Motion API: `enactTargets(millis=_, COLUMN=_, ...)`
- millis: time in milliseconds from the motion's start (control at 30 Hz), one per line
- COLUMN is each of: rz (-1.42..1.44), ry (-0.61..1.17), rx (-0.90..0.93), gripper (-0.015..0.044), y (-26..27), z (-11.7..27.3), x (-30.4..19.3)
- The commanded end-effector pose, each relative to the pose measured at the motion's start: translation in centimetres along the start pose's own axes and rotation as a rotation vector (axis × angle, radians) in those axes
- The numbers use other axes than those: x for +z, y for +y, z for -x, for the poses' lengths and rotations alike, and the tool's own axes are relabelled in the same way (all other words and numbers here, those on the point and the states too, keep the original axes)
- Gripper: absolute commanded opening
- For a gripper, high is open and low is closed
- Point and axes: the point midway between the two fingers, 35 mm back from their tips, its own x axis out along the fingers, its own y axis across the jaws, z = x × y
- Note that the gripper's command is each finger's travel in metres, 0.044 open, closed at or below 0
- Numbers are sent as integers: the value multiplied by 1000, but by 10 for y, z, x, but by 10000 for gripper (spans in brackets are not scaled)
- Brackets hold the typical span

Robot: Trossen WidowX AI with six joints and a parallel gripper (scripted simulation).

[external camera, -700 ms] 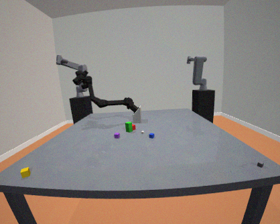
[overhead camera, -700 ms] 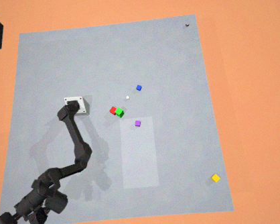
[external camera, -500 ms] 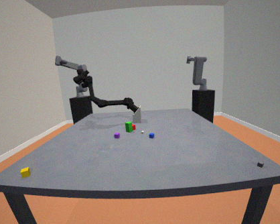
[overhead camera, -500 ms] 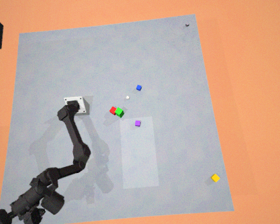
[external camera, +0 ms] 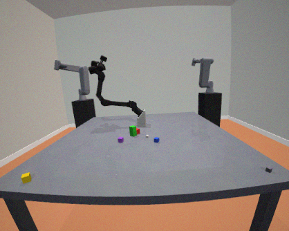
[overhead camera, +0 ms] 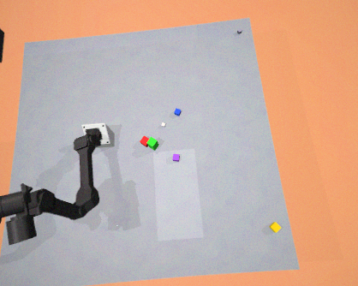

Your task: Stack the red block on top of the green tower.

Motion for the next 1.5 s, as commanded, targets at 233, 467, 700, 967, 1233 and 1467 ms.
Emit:
enactTargets(millis=233, rz=-380, ry=50, rx=-600, gripper=440, y=-155, z=60, x=-81)
enactTargets(millis=467, rz=-478, ry=26, rx=-954, gripper=440, y=-225, z=135, x=-124)
enactTargets(millis=700, rz=-648, ry=-6, rx=-1347, gripper=440, y=-270, z=232, x=-172)
enactTargets(millis=967, rz=-813, ry=-56, rx=-1806, gripper=440, y=-278, z=355, x=-225)
enactTargets(millis=1233, rz=-965, ry=-118, rx=-2288, gripper=440, y=-235, z=474, x=-272)
enactTargets(millis=1467, rz=-1085, ry=-153, rx=-2734, gripper=440, y=-159, z=559, x=-306)
